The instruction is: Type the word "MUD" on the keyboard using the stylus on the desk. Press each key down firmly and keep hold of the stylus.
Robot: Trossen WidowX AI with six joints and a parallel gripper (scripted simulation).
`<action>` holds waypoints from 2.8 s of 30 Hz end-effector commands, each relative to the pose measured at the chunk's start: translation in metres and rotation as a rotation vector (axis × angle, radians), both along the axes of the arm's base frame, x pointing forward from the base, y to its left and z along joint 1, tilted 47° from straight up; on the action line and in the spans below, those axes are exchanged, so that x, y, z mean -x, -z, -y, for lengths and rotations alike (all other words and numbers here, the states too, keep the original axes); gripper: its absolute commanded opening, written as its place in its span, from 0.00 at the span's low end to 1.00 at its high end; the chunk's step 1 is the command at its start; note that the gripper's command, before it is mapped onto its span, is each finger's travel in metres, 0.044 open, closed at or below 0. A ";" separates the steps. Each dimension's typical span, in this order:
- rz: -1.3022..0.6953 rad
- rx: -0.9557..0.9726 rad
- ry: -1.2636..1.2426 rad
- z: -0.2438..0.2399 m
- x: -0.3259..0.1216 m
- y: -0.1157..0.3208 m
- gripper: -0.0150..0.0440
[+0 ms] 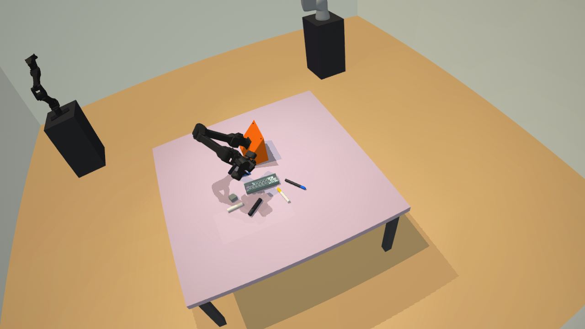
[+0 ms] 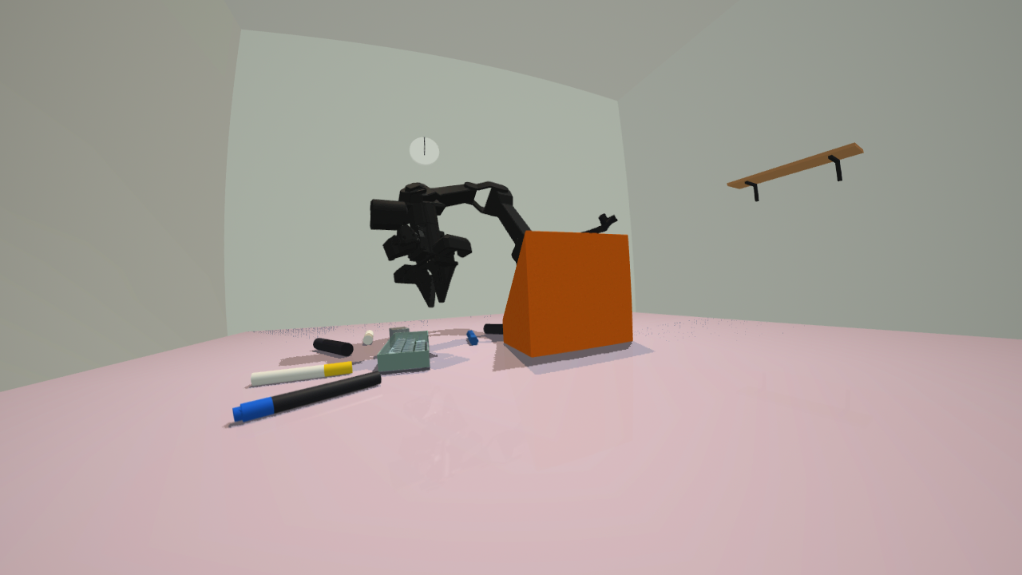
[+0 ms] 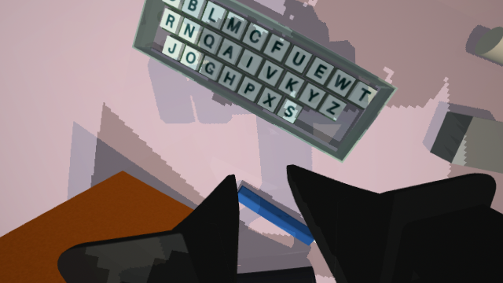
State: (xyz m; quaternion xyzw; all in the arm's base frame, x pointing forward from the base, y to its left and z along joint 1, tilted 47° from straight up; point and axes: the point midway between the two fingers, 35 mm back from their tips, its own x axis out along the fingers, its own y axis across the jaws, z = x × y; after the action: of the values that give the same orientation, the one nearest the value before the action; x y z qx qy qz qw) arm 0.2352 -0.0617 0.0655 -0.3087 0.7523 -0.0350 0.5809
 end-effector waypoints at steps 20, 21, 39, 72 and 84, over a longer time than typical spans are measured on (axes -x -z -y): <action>-0.232 -0.256 -0.902 0.055 0.087 -0.041 0.51; -0.232 -0.256 -0.902 0.055 0.087 -0.041 0.51; -0.232 -0.255 -0.901 0.060 0.087 -0.035 0.51; -0.233 -0.254 -0.901 0.081 0.091 -0.017 0.51; -0.234 -0.254 -0.901 0.089 0.092 -0.009 0.51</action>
State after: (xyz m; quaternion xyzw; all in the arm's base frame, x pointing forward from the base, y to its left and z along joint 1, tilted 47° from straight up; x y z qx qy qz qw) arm 0.1446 -0.1490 0.0786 -0.5329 0.6038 0.3436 0.4831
